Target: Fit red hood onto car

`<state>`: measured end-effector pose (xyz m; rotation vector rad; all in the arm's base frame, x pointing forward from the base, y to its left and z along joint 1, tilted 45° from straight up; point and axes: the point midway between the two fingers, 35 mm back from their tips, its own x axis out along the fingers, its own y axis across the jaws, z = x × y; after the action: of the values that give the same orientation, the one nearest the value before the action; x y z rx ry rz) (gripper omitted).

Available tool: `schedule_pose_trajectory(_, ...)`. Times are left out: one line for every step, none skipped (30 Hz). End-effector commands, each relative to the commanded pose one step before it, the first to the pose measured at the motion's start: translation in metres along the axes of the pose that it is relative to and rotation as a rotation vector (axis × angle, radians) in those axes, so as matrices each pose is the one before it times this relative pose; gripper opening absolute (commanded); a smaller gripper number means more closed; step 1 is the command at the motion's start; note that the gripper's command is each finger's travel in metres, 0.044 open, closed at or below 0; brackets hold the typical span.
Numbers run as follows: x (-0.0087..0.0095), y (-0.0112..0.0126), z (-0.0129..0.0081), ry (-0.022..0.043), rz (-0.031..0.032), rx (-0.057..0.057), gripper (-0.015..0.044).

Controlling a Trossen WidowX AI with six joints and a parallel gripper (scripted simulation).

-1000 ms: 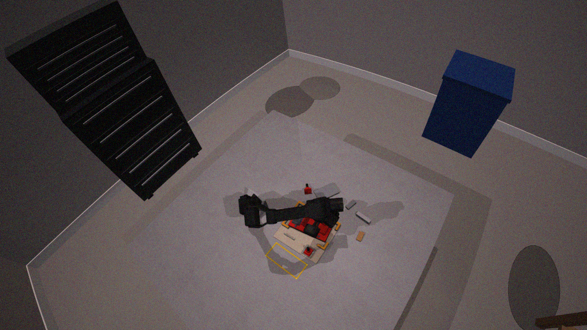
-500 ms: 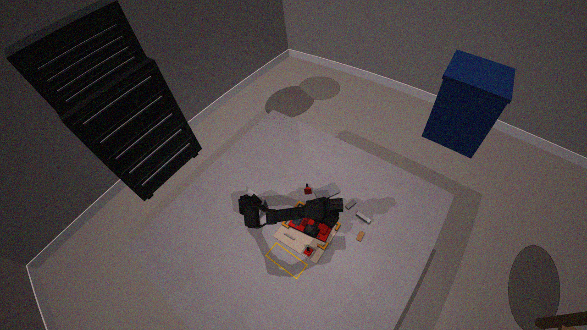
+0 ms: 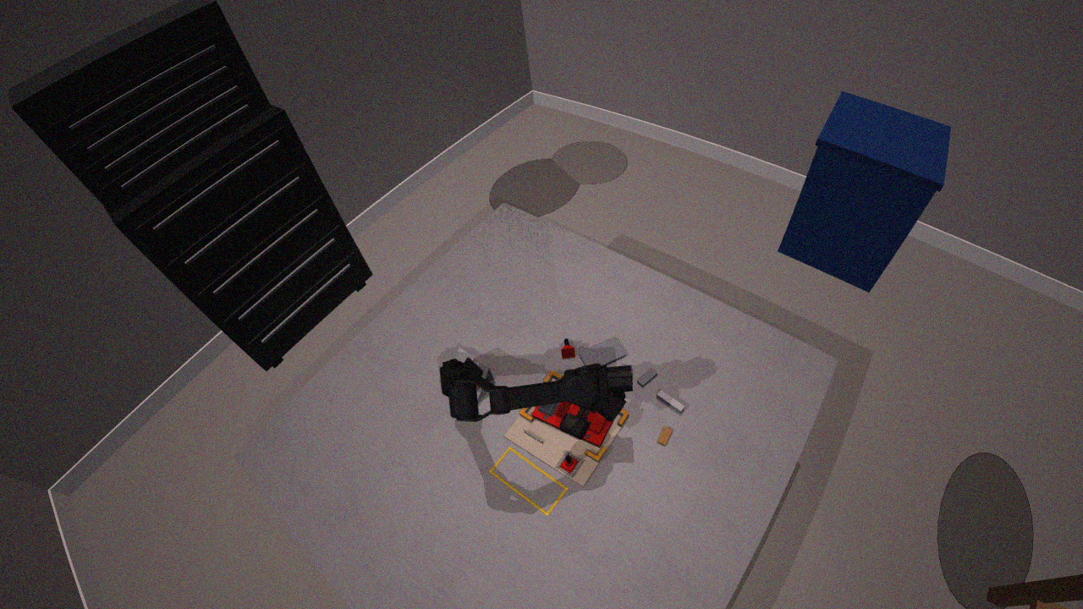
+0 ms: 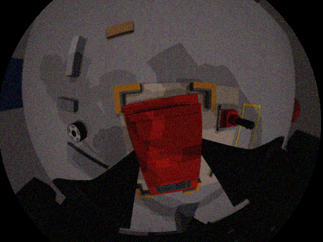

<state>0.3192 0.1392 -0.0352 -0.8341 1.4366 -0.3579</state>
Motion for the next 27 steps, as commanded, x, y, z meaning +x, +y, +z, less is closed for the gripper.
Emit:
schedule_pose_trajectory(0.00817,-0.00111,-0.00038,0.00849,-0.00410,-0.0008,0.0000)
schedule_pose_trajectory(0.00034,-0.00002,-0.00003,0.00002,-0.00005,0.0000,0.0000)
schedule_pose_trajectory(0.00036,-0.00003,-0.00001,0.00004,-0.00005,0.0000,0.0000)
schedule_pose_trajectory(0.00036,-0.00003,-0.00002,0.00004,-0.00005,0.0000,0.0000)
schedule_pose_trajectory(0.00036,-0.00003,-0.00002,0.00004,-0.00005,0.0000,0.0000)
schedule_pose_trajectory(0.00036,-0.00003,-0.00002,0.00004,-0.00005,0.0000,0.0000)
schedule_pose_trajectory(0.00036,-0.00003,-0.00002,0.00004,-0.00005,0.0000,0.0000)
schedule_pose_trajectory(0.00036,-0.00003,-0.00002,0.00004,-0.00005,0.0000,0.0000)
schedule_pose_trajectory(0.00036,-0.00003,-0.00002,0.00004,-0.00005,0.0000,0.0000)
schedule_pose_trajectory(0.00036,-0.00003,-0.00002,0.00004,-0.00005,0.0000,0.0000)
schedule_pose_trajectory(0.00036,-0.00003,-0.00002,0.00004,-0.00005,0.0000,0.0000)
schedule_pose_trajectory(-0.00020,0.00003,0.00001,-0.00027,0.00011,0.0000,0.0000)
schedule_pose_trajectory(-0.00042,0.00005,0.00002,-0.00055,0.00022,0.0000,0.0000)
schedule_pose_trajectory(-0.00058,0.00008,0.00002,-0.00077,0.00031,0.0000,0.0000)
schedule_pose_trajectory(-0.00075,0.00010,0.00003,-0.00100,0.00040,-0.0001,0.0000)
schedule_pose_trajectory(-0.00095,0.00012,0.00004,-0.00125,0.00051,-0.0001,0.0000)
schedule_pose_trajectory(-0.00115,0.00015,0.00004,-0.00152,0.00062,-0.0001,0.0000)
schedule_pose_trajectory(-0.00714,0.00096,0.00019,-0.01089,0.00334,-0.0013,0.0026)
schedule_pose_trajectory(0.00000,0.00000,0.00000,0.00000,0.00000,0.0000,0.0053)
schedule_pose_trajectory(0.00000,0.00000,0.00000,0.00000,0.00000,0.0000,0.0079)
schedule_pose_trajectory(0.00000,0.00000,0.00000,0.00000,0.00000,0.0000,0.0105)
schedule_pose_trajectory(0.00000,0.00000,0.00000,0.00000,0.00000,0.0000,0.0131)
schedule_pose_trajectory(0.00000,0.00000,0.00000,0.00000,0.00000,0.0000,0.0157)
schedule_pose_trajectory(0.00000,0.00000,0.00000,0.00000,0.00000,0.0000,0.0184)
schedule_pose_trajectory(0.00000,0.00000,0.00000,0.00000,0.00000,0.0000,0.0210)
schedule_pose_trajectory(0.00000,0.00000,0.00000,0.00000,0.00000,0.0000,0.0236)
schedule_pose_trajectory(0.00000,0.00000,0.00000,0.00000,0.00000,0.0000,0.0263)
